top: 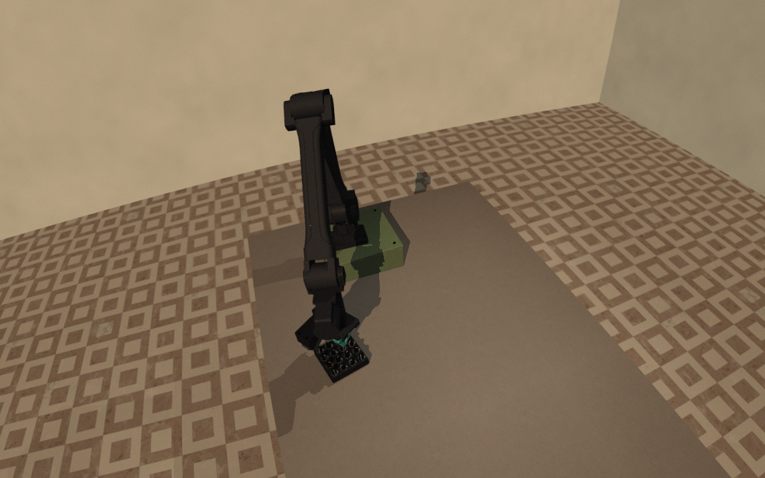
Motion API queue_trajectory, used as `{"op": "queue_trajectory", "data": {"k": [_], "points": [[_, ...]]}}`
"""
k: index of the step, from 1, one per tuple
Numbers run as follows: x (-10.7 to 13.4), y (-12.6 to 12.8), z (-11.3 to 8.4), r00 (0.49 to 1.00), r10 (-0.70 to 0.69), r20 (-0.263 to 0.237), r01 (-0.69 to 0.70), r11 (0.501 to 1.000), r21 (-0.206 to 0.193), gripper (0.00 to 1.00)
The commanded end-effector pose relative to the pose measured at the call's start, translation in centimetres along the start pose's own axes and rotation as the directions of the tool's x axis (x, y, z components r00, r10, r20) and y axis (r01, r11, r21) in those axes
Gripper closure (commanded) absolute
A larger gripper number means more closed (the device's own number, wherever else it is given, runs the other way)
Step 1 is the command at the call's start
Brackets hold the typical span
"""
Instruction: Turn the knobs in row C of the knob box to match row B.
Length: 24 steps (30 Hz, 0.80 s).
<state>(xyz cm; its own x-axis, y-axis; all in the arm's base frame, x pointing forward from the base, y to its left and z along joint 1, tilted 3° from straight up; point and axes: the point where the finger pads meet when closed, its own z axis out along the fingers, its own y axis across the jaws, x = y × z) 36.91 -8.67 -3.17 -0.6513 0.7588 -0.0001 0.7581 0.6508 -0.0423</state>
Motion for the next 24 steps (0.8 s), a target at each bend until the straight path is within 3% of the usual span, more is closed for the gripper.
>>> {"op": "queue_trajectory", "data": {"k": [1,7,24], "points": [[-0.91,-0.06,-0.02,1.000,0.007,0.021,-0.007,1.000,-0.012,0.81],[-0.87,0.32,-0.84,0.999,0.009,0.039,-0.008,1.000,-0.026,0.81],[-0.88,0.49,-0.81,0.999,0.009,0.039,-0.008,1.000,-0.026,0.81]]}}
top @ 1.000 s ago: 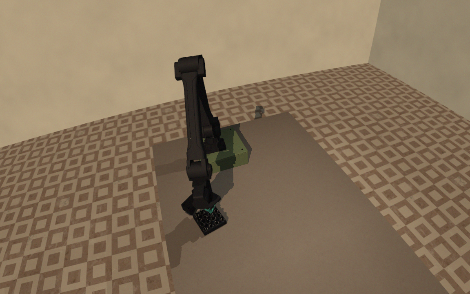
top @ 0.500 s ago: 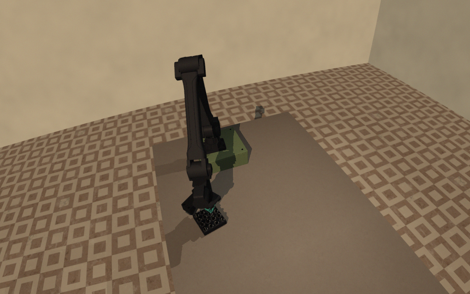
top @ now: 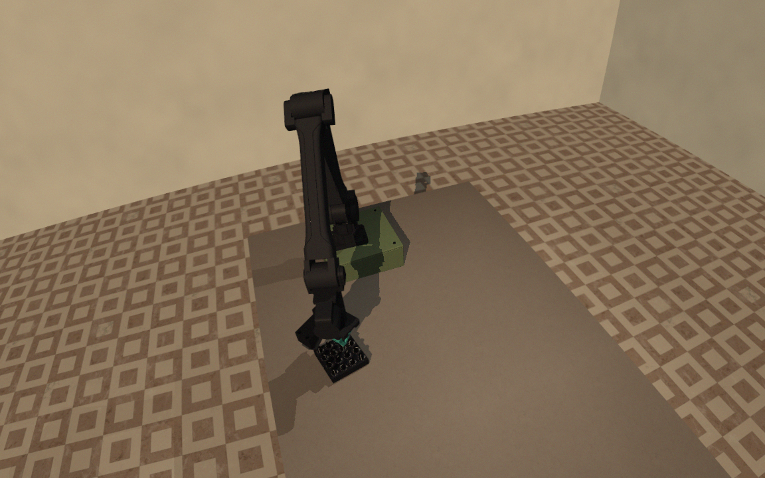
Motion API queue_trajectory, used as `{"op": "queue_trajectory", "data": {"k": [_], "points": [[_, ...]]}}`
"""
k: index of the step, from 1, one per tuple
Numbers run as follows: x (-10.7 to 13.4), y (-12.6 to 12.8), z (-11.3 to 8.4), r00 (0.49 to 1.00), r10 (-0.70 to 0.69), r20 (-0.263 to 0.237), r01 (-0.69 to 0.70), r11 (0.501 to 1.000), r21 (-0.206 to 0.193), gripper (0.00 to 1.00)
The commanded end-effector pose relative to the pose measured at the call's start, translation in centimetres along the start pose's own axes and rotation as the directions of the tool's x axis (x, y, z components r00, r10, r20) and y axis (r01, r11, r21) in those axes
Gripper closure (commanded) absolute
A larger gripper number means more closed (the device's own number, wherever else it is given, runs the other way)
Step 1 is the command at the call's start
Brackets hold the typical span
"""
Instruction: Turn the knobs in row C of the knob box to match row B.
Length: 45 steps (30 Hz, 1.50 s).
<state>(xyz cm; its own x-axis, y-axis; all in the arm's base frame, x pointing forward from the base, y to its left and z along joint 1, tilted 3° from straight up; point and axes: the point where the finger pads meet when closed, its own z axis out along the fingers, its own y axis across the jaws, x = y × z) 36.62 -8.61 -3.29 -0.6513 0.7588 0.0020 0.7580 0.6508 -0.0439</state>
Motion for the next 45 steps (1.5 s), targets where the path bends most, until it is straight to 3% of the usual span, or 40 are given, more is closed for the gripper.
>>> {"op": "queue_trajectory", "data": {"k": [1,45], "points": [[-1.12,0.66,-0.95,0.999,0.009,0.041,-0.008,1.000,-0.028,0.81],[-0.99,1.26,-0.97,0.999,0.004,0.043,-0.002,1.000,-0.029,0.81]]}}
